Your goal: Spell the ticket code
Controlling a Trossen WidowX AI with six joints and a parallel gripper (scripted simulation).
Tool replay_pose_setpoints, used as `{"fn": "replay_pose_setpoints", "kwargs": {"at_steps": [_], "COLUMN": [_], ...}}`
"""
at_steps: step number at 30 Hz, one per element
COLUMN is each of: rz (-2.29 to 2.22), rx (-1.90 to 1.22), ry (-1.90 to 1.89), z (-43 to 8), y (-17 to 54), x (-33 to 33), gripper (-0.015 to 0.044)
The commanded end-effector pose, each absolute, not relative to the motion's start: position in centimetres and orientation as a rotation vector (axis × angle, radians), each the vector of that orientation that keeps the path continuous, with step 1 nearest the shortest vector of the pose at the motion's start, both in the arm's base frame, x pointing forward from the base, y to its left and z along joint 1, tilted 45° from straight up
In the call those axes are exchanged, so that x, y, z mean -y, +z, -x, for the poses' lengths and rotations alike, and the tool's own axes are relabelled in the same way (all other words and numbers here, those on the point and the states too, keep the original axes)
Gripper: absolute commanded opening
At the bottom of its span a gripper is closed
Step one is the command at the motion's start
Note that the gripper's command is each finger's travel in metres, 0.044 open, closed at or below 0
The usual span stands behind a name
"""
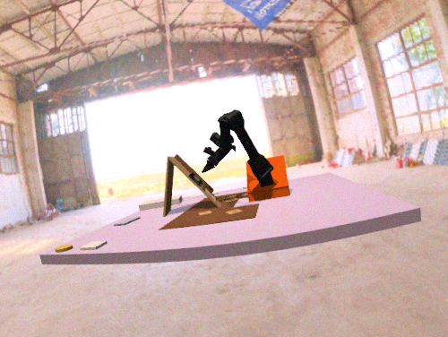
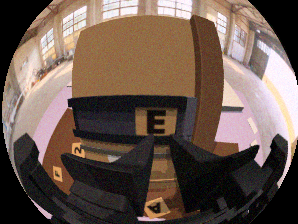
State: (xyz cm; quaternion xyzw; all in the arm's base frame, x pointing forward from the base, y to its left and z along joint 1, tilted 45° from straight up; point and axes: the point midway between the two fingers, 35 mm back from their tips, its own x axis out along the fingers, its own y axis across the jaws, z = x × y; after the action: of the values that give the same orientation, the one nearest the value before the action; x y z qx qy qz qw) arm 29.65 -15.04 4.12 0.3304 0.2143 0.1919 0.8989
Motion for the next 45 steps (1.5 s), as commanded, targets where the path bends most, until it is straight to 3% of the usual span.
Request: {"fn": "replay_pose_setpoints", "kwargs": {"at_steps": [1,11,27,45], "rz": [-0.685,-0.681,-0.529,-0.527], "rx": [-0.444,-0.467,-1.090,-1.096], "ry": [0.397,0.394,0.635,0.640], "z": [-29.7,-29.9,-31.6,-31.7], "y": [4.1,4.0,7.9,8.0], "x": [15.0,15.2,12.7,12.6], "gripper": [0.0000,0.0000,0.0000,0.0000]}}
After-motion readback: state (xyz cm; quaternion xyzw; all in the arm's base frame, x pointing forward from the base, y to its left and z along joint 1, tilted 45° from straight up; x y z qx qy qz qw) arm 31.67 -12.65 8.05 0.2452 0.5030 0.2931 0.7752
